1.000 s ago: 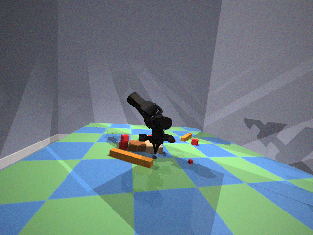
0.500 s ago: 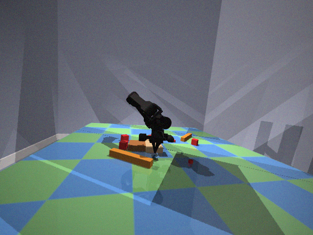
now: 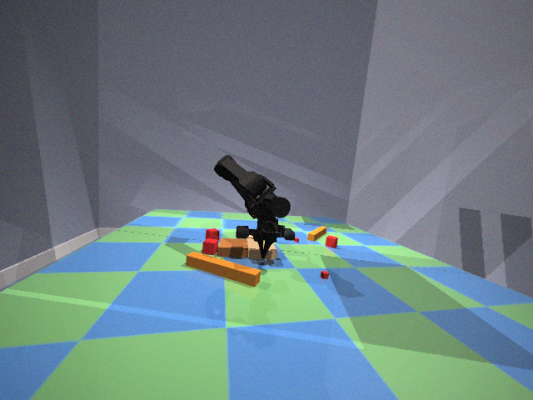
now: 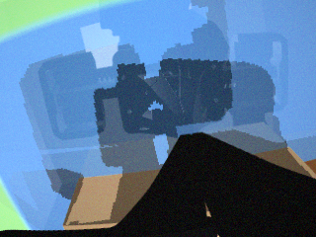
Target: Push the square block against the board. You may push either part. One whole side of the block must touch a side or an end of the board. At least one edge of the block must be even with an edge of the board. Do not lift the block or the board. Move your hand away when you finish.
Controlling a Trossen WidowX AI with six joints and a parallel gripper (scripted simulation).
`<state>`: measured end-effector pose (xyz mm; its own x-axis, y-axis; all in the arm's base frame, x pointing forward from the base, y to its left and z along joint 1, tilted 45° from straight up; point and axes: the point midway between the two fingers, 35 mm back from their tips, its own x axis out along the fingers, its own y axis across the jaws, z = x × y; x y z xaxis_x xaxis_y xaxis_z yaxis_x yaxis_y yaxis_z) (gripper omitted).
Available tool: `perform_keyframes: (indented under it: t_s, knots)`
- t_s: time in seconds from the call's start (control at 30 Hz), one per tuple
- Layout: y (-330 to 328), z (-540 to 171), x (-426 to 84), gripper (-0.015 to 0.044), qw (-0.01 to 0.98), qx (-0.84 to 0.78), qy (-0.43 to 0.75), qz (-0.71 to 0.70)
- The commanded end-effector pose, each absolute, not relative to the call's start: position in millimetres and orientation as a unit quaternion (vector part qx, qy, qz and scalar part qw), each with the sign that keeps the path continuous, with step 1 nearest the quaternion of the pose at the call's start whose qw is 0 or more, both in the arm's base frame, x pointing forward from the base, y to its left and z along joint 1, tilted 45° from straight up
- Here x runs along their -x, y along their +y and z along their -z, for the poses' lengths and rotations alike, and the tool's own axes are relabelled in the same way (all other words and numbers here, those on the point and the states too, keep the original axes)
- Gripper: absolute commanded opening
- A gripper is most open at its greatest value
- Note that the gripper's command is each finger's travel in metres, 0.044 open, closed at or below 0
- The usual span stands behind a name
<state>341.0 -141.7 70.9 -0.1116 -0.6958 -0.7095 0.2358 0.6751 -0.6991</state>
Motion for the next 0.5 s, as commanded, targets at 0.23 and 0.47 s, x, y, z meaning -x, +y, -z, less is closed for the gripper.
perform_keyframes:
  t_s: [0.23,0.47]
  knots:
    - [-140,-68,-328,0.0000,0.638,0.177,0.655,0.363]
    - [-138,-67,-323,0.0000,0.638,0.177,0.655,0.363]
